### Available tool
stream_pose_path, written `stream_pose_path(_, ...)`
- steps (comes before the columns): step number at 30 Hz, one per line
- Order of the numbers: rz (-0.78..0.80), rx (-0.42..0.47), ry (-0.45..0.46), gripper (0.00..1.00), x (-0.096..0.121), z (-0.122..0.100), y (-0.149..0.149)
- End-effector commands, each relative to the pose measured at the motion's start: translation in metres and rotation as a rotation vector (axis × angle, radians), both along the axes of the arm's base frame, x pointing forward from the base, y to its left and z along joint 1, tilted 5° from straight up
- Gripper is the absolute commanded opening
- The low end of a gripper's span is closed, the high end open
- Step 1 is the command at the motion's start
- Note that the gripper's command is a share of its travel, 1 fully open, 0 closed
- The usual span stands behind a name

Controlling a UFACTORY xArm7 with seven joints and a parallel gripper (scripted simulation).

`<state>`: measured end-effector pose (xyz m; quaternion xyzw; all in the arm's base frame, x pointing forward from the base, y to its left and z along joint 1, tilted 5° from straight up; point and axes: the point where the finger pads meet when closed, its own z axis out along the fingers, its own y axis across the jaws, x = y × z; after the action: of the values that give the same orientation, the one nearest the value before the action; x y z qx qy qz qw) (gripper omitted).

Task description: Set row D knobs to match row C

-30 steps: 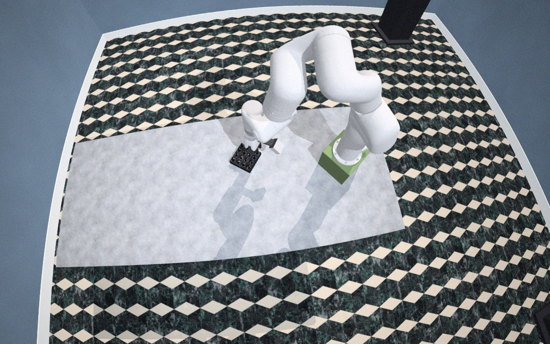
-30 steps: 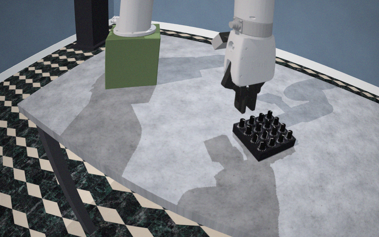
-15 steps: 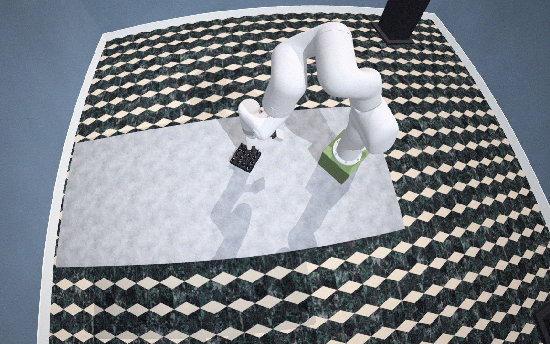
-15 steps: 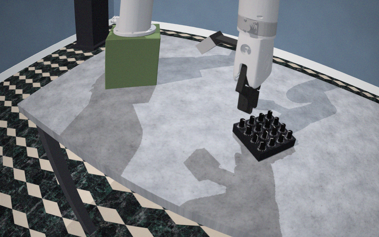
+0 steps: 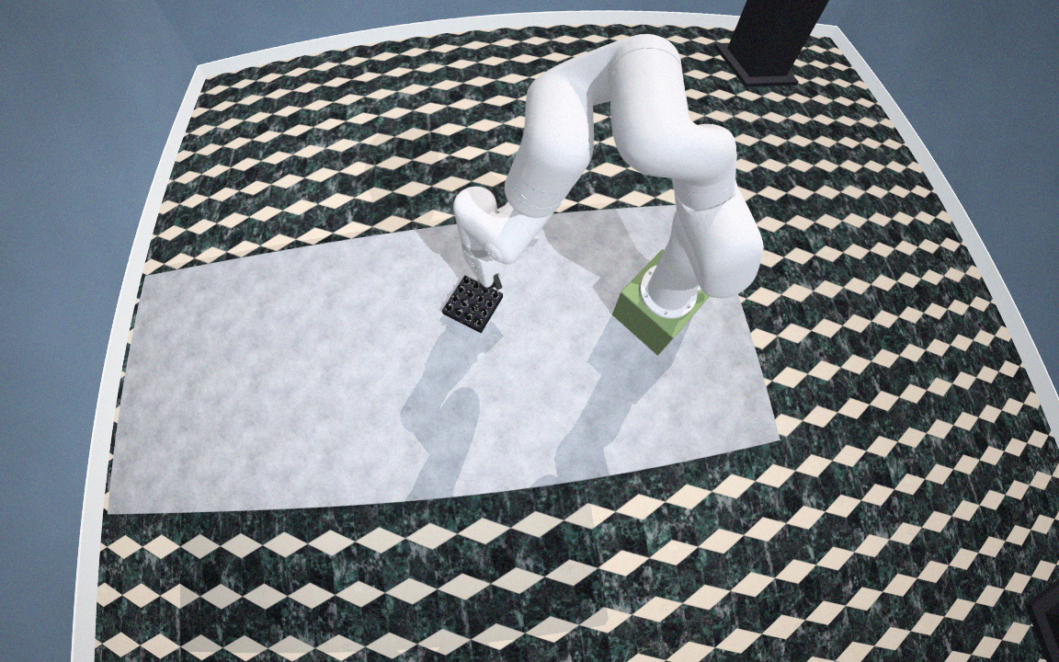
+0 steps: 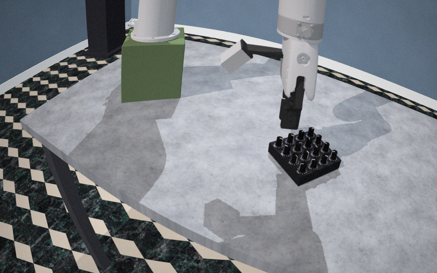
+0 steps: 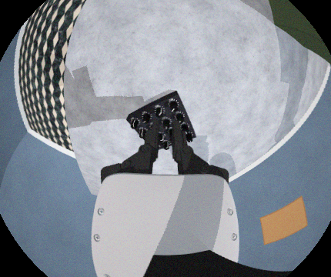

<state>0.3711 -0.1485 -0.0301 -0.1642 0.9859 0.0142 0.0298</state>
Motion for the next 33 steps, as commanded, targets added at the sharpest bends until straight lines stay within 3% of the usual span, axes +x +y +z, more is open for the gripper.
stream_pose_path(1,0.155,-0.001,-0.022,0.19,0.0032,0.0035,-0.0029)
stream_pose_path(10,0.498,-0.029,-0.037,0.19,0.0074,0.0093,-0.0079)
stream_pose_path(33,0.546,-0.033,-0.039,0.19,0.008,0.0102,-0.0087)
